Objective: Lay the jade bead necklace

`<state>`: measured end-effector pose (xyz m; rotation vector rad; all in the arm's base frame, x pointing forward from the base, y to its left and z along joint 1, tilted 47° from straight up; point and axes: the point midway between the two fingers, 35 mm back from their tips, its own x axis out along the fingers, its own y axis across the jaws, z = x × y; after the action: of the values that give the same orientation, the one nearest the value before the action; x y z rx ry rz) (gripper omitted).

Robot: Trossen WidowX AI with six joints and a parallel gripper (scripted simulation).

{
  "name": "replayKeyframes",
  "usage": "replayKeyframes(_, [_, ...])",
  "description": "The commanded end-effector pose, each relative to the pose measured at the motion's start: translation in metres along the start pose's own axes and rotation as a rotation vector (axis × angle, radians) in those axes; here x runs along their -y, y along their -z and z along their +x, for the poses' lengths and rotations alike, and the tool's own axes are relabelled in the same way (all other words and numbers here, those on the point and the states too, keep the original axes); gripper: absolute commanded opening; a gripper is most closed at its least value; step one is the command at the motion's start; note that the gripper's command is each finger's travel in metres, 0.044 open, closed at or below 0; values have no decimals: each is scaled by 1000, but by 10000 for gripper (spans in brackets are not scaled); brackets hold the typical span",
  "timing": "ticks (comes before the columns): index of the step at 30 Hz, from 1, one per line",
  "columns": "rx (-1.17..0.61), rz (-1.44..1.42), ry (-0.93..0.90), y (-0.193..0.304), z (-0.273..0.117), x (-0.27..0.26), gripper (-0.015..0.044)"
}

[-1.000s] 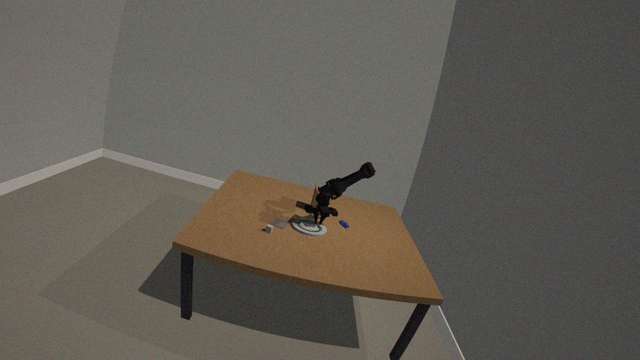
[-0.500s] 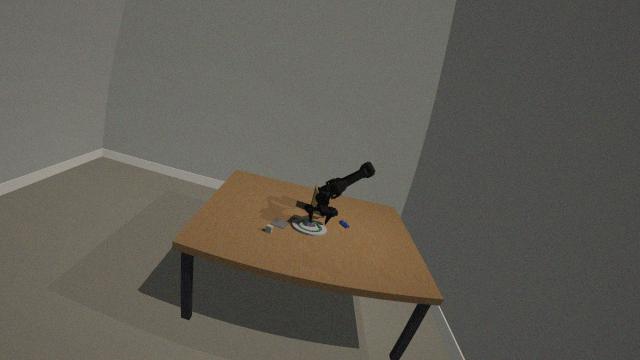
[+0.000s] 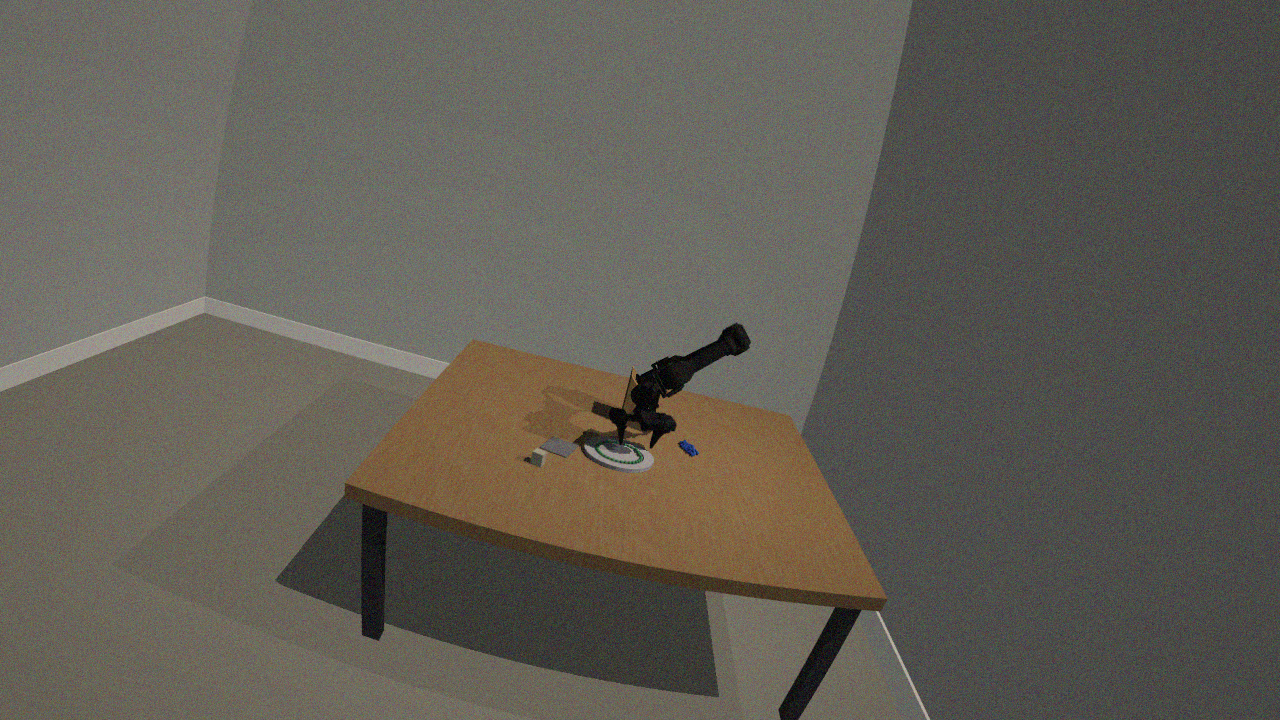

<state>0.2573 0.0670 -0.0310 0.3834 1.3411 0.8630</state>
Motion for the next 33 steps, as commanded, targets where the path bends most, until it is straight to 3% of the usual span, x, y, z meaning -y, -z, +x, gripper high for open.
replayKeyframes(1, [2,0,2,-2,-5,0,387])
replayKeyframes(6, [2,37,3,-11,-32,0,256])
replayKeyframes(11, [2,39,3,-11,-29,0,125])
replayKeyframes(33, [3,38,2,-11,0,0,120])
